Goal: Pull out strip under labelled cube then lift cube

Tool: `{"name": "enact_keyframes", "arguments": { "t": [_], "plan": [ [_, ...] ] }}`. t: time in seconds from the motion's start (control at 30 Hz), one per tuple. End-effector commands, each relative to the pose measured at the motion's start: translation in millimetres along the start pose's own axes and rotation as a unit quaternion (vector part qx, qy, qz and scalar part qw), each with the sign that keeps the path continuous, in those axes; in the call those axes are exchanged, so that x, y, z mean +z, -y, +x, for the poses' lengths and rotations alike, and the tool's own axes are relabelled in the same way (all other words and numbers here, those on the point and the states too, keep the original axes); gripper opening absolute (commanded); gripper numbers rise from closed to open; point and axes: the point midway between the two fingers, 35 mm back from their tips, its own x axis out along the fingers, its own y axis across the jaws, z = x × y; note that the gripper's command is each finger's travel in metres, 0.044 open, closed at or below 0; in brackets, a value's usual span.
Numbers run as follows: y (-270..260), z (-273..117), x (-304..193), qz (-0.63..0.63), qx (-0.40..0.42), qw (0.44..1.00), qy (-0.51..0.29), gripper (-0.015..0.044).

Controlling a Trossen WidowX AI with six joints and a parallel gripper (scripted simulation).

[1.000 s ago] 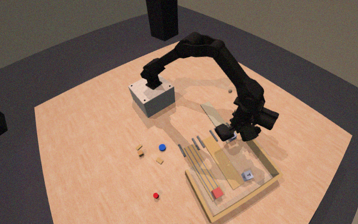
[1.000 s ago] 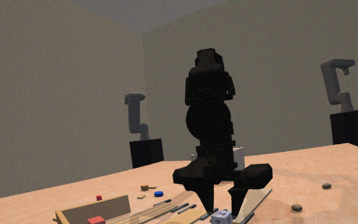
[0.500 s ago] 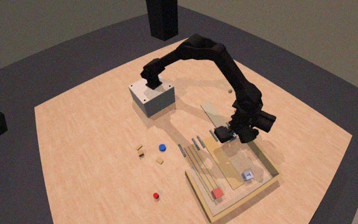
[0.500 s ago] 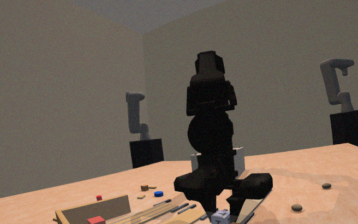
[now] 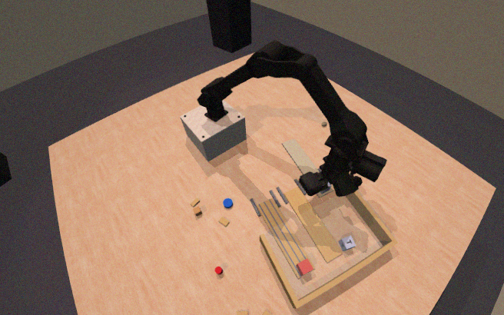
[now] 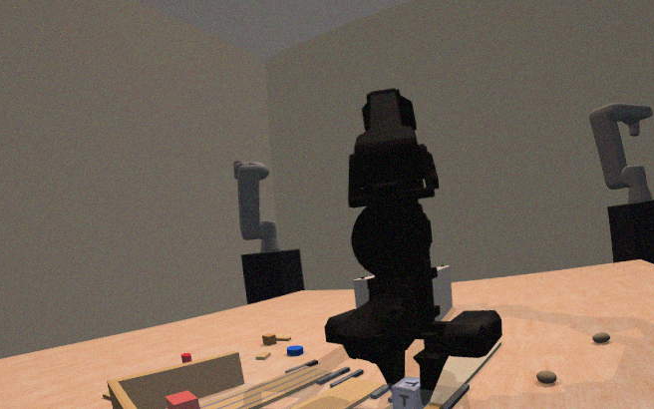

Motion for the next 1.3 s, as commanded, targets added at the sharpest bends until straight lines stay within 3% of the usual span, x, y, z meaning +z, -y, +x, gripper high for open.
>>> {"name": "enact_keyframes", "arguments": {
  "t": [0.0, 0.5, 1.27],
  "plan": [
    [4, -11, -7, -0.001, 0.002, 1.000, 0.004, 0.0000],
    [26, -39, -47, -0.002, 0.000, 1.000, 0.004, 0.0000],
    [58, -39, -105, -0.002, -0.001, 1.000, 0.001, 0.0000]
  ]
}}
